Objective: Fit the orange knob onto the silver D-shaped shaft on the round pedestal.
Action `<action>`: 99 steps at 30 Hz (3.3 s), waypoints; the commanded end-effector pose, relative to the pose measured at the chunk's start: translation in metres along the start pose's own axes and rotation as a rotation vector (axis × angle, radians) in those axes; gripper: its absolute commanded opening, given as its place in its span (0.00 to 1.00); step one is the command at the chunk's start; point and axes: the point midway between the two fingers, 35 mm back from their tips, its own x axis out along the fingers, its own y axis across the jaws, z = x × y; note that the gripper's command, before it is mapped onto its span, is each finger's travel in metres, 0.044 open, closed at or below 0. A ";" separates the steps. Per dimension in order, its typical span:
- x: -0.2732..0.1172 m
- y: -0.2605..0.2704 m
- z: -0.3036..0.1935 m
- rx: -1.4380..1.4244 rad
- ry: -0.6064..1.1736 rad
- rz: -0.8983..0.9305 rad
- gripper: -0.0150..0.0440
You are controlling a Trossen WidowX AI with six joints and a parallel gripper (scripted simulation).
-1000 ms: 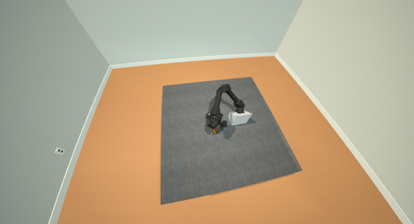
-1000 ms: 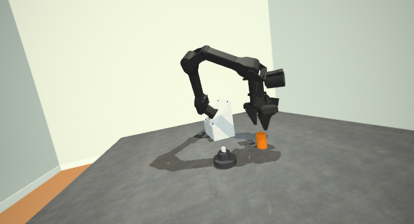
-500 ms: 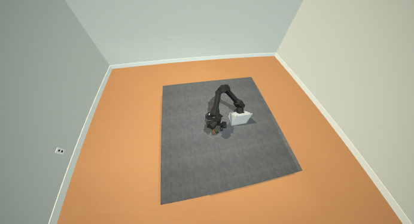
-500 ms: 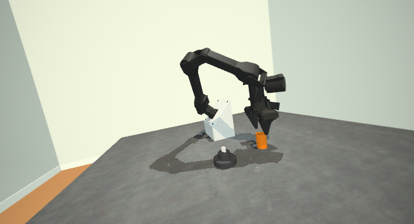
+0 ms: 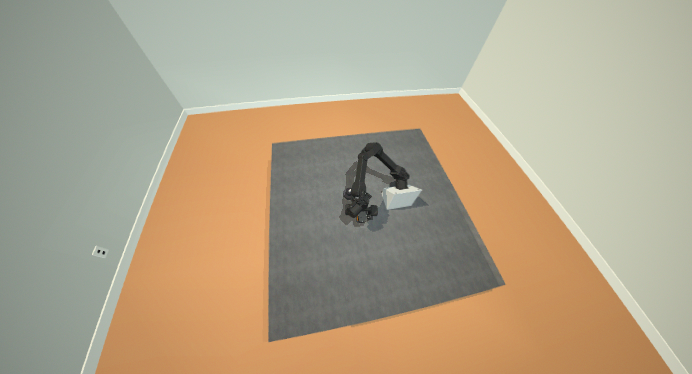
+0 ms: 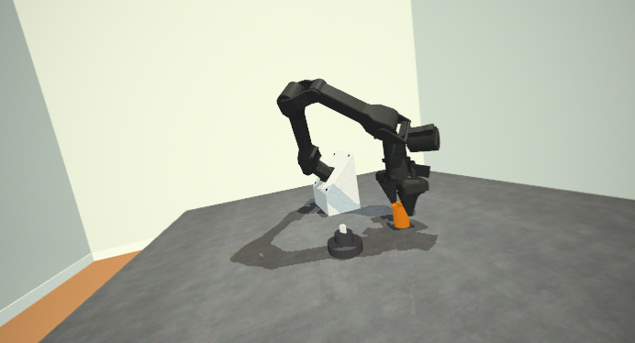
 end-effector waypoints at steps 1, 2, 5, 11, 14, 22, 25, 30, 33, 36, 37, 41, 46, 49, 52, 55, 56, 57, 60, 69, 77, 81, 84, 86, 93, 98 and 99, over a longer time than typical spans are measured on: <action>0.011 0.003 0.000 -0.014 0.011 0.006 1.00; 0.013 0.003 0.000 -0.014 0.011 0.006 1.00; 0.017 0.003 -0.001 -0.013 0.012 0.006 1.00; 0.027 0.004 -0.001 -0.013 0.013 0.005 1.00; 0.032 0.004 -0.002 -0.013 0.014 0.005 1.00; 0.037 0.004 -0.003 -0.013 0.016 0.004 0.87; 0.037 0.004 -0.003 -0.013 0.016 0.004 0.73; 0.037 0.004 -0.003 -0.013 0.016 0.004 0.54; 0.037 0.004 -0.003 -0.013 0.016 0.004 0.51; 0.037 0.004 -0.003 -0.013 0.016 0.004 0.48; 0.037 0.004 -0.003 -0.013 0.016 0.004 0.43; 0.030 0.003 -0.001 -0.013 0.014 0.004 0.25; 0.016 0.001 0.001 -0.014 0.010 0.004 0.25; 0.007 -0.001 0.003 -0.014 0.008 0.004 0.25; -0.002 -0.001 0.004 -0.014 0.007 0.004 0.25; -0.011 -0.002 0.005 -0.014 0.005 0.005 0.25; -0.014 -0.002 0.005 -0.014 0.005 0.005 0.25; -0.017 -0.002 0.005 -0.014 0.005 0.005 0.25; -0.026 -0.003 0.006 -0.015 0.004 0.005 0.25; -0.054 -0.003 0.008 -0.015 0.003 0.006 0.25; -0.080 -0.002 0.009 -0.014 0.005 0.006 0.25; -0.093 -0.001 0.009 -0.014 0.007 0.006 0.25; -0.102 -0.001 0.009 -0.013 0.009 0.006 0.25; -0.104 0.000 0.009 -0.013 0.009 0.006 0.25; -0.103 -0.004 0.004 -0.015 0.005 0.007 0.25; -0.100 -0.013 -0.009 -0.017 -0.002 0.008 0.25; -0.099 -0.015 -0.011 -0.017 -0.003 0.008 0.25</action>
